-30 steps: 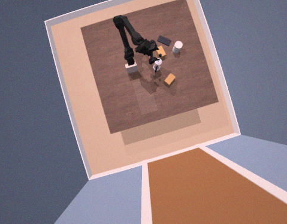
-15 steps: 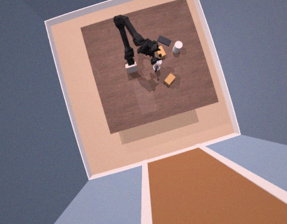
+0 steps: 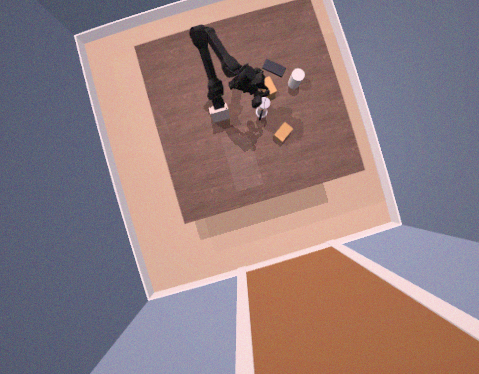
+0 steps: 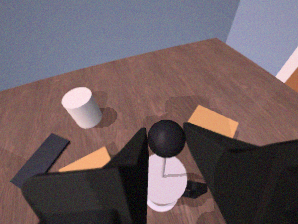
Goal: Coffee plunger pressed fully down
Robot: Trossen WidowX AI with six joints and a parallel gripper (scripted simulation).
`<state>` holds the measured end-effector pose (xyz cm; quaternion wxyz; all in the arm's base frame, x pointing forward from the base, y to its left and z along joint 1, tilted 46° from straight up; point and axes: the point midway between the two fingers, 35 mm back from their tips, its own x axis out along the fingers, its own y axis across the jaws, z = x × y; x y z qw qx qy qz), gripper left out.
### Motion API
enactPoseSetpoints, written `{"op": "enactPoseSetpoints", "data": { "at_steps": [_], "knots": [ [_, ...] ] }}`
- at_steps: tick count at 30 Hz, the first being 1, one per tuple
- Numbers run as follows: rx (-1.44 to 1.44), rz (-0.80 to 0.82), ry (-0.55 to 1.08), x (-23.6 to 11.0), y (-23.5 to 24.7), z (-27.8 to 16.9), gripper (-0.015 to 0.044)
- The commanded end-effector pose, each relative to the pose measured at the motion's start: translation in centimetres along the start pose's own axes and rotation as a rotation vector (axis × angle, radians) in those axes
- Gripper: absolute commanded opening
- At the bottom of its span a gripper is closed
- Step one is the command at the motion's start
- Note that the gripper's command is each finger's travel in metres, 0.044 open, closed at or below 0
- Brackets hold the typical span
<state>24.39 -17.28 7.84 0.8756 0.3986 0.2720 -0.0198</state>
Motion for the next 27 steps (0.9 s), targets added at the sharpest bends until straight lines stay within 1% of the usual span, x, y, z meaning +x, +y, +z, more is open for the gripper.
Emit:
{"op": "enactPoseSetpoints", "data": {
  "at_steps": [1,7,27],
  "knots": [
    [0.003,-0.001,-0.001,0.0,0.0,0.0,0.0119],
    [0.003,-0.001,0.0,0.2,-0.1,-0.2,0.0119],
    [0.001,-0.005,0.005,2.4,-0.5,-2.6,0.0119]
  ]
}}
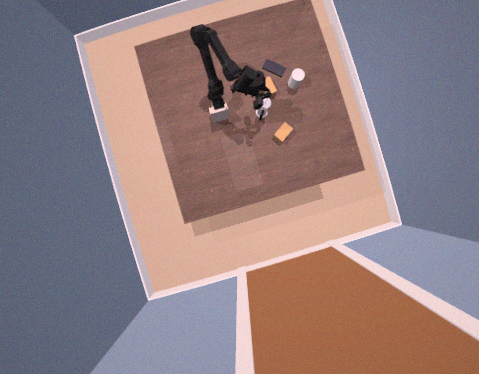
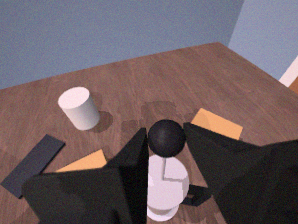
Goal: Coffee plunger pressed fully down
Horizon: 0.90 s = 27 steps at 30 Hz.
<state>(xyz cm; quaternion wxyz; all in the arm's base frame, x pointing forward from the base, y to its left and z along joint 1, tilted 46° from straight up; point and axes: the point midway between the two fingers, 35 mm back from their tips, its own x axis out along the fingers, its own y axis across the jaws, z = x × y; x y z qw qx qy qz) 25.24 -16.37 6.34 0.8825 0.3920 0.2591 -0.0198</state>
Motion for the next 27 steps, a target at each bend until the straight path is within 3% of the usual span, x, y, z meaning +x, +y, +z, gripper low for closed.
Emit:
{"op": "enactPoseSetpoints", "data": {
  "at_steps": [1,27],
  "knots": [
    [0.018,-0.012,0.032,0.8,-0.3,-1.7,0.0119],
    [0.02,-0.011,0.029,3.4,-0.3,-5.2,0.0119]
  ]
}}
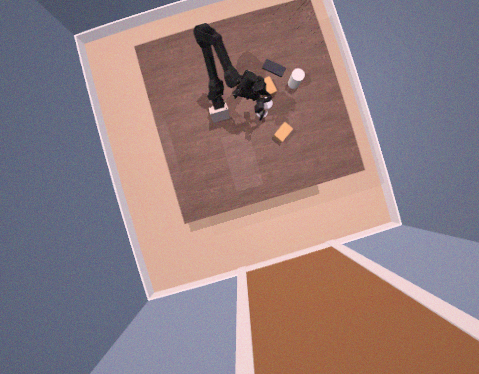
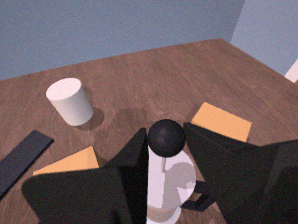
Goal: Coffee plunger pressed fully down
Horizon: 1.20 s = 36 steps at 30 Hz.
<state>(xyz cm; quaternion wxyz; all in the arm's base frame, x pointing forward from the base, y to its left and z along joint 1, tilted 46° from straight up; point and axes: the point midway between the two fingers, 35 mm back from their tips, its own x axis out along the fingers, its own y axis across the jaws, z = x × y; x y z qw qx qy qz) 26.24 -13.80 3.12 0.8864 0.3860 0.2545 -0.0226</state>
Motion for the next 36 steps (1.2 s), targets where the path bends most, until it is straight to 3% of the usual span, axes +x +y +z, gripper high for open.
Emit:
{"op": "enactPoseSetpoints", "data": {
  "at_steps": [1,36],
  "knots": [
    [0.032,-0.006,0.041,0.7,-0.1,-2.1,0.0119],
    [0.032,-0.001,0.037,2.4,-0.2,-2.2,0.0119]
  ]
}}
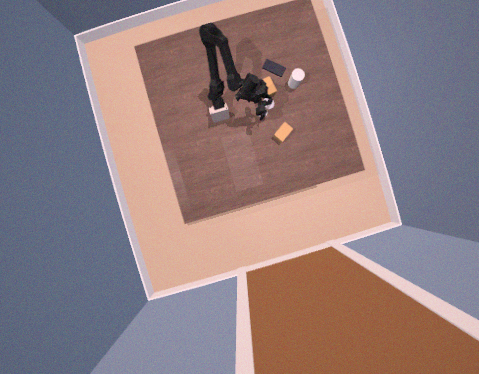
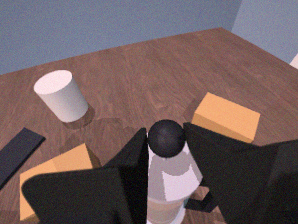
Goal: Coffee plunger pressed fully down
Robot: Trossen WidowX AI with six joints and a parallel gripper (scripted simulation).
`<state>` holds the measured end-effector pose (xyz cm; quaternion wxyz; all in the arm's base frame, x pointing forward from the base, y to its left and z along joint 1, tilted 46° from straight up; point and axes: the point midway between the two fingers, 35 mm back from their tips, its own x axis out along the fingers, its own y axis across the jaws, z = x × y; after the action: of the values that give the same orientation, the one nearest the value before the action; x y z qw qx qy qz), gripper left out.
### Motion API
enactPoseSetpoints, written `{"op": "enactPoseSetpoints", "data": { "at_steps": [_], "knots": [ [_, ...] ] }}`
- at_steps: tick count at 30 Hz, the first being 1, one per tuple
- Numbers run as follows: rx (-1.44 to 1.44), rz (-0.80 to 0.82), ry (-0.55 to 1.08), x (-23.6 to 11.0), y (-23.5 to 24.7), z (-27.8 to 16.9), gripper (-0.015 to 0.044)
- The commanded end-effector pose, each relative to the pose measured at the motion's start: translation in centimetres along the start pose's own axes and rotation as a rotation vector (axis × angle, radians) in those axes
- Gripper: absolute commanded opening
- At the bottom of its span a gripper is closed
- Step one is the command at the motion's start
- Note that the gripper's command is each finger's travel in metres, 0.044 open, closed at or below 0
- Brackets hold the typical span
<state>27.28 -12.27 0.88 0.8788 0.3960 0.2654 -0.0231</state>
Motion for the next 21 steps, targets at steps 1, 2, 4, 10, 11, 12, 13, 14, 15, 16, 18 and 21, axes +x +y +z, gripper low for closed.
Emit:
{"op": "enactPoseSetpoints", "data": {
  "at_steps": [1,2,4,10,11,12,13,14,15,16,18,21],
  "knots": [
    [0.009,0.003,0.014,0.18,0.01,-0.32,0.0119],
    [0.009,0.003,0.014,0.21,0.0,-0.34,0.0119],
    [0.009,0.003,0.014,0.25,-0.03,-0.35,0.0119],
    [0.002,0.001,0.0,0.05,-0.04,0.02,0.0119],
    [0.002,0.001,0.0,0.05,-0.04,0.02,0.0119],
    [0.002,0.001,0.0,0.05,-0.04,0.02,0.0119],
    [0.002,0.001,0.0,0.05,-0.04,0.02,0.0119],
    [0.002,0.001,0.0,0.05,-0.04,0.02,0.0119],
    [0.002,0.001,0.0,0.05,-0.04,0.02,0.0145],
    [0.002,0.001,0.0,0.05,-0.04,0.02,0.0171],
    [0.002,0.001,0.0,0.05,-0.04,0.02,0.0224],
    [0.002,0.001,0.0,0.05,-0.04,0.02,0.0302]
  ]
}}
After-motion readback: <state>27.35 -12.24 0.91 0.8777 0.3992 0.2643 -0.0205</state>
